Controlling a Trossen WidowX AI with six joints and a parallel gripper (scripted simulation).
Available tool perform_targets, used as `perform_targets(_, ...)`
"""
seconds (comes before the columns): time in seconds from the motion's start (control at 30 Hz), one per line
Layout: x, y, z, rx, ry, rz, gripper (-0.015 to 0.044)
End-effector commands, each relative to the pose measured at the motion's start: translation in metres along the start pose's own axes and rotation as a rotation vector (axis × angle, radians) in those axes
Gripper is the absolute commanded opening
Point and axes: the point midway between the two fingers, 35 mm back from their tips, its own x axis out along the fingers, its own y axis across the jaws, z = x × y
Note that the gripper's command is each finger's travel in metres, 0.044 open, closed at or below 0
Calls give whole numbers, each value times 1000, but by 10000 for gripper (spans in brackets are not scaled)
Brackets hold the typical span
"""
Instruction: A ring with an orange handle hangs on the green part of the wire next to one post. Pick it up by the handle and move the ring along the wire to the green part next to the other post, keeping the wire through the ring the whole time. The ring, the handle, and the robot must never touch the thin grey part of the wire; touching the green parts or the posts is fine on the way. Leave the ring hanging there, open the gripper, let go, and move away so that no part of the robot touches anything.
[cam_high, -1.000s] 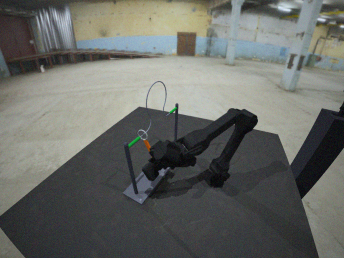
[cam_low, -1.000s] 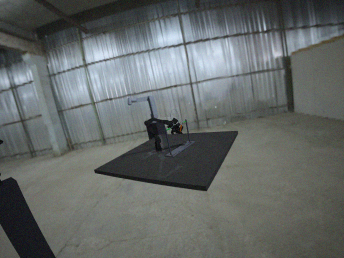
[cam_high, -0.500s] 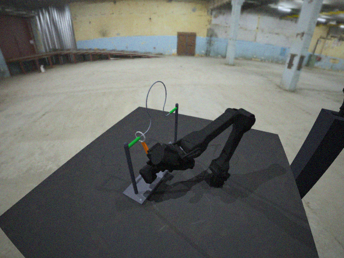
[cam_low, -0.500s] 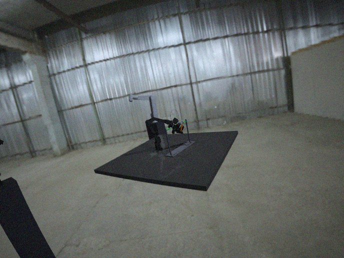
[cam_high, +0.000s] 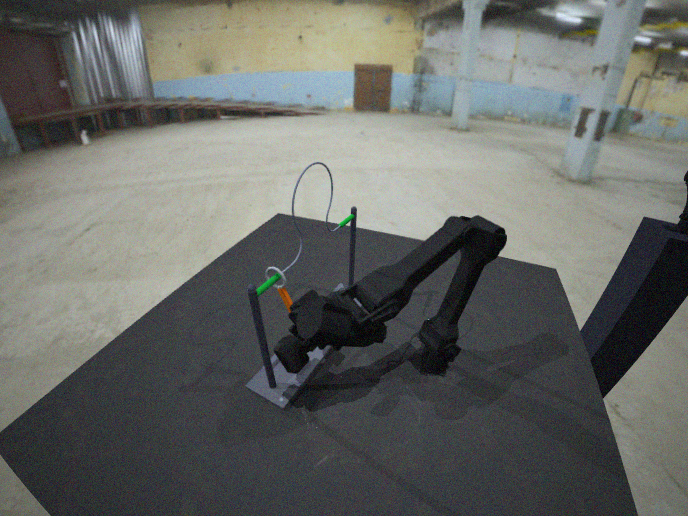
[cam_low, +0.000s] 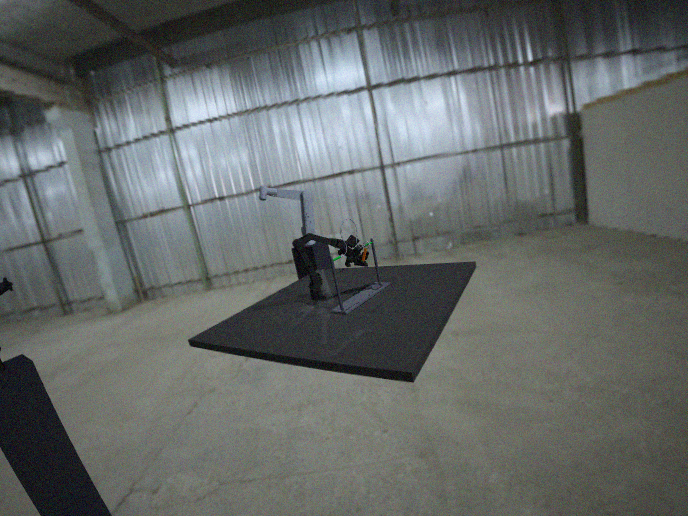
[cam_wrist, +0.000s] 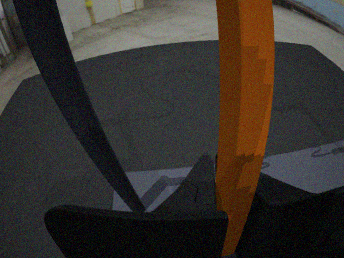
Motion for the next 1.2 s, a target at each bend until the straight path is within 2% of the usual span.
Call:
perform_targets(0.0, 1, 5, 0, -1, -3, -6, -150)
perform_targets(1.17, 7, 10, -11, -1, -4, -6, -150)
